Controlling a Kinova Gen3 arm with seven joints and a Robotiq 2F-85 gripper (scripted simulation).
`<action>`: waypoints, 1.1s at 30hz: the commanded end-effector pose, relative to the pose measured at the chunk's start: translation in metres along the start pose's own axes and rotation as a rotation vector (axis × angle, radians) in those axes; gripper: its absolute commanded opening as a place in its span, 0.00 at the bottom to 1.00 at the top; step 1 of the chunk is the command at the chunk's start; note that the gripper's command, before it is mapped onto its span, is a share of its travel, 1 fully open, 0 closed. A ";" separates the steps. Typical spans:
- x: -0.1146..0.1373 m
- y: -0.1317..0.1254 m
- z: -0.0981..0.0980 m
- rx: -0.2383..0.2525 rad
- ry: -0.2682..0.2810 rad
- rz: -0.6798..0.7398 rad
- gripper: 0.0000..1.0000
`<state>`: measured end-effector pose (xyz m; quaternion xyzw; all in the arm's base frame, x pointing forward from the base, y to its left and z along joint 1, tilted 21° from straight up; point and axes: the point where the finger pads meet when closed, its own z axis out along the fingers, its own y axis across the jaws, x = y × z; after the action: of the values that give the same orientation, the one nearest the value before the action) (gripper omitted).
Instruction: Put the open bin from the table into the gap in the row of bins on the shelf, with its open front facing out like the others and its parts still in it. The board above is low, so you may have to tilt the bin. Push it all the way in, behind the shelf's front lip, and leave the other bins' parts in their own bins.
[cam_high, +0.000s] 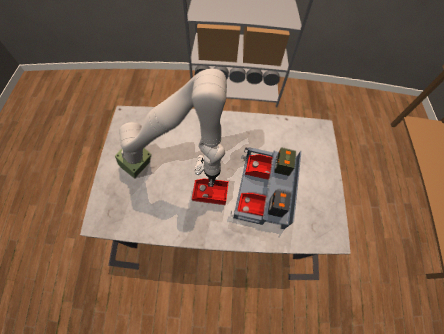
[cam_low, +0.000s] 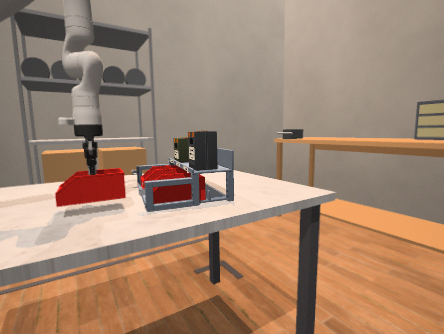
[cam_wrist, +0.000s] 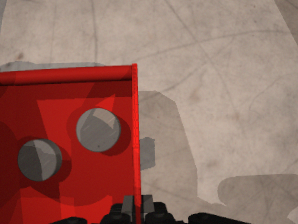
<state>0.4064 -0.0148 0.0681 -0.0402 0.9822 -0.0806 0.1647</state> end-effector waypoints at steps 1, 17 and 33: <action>0.001 0.001 0.000 -0.002 0.000 -0.008 0.10; 0.000 0.002 0.001 -0.002 0.000 -0.008 0.10; -0.003 0.031 0.002 -0.002 0.000 0.104 0.10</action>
<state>0.4074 0.0095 0.0628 0.0095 0.9834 -0.0690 0.1674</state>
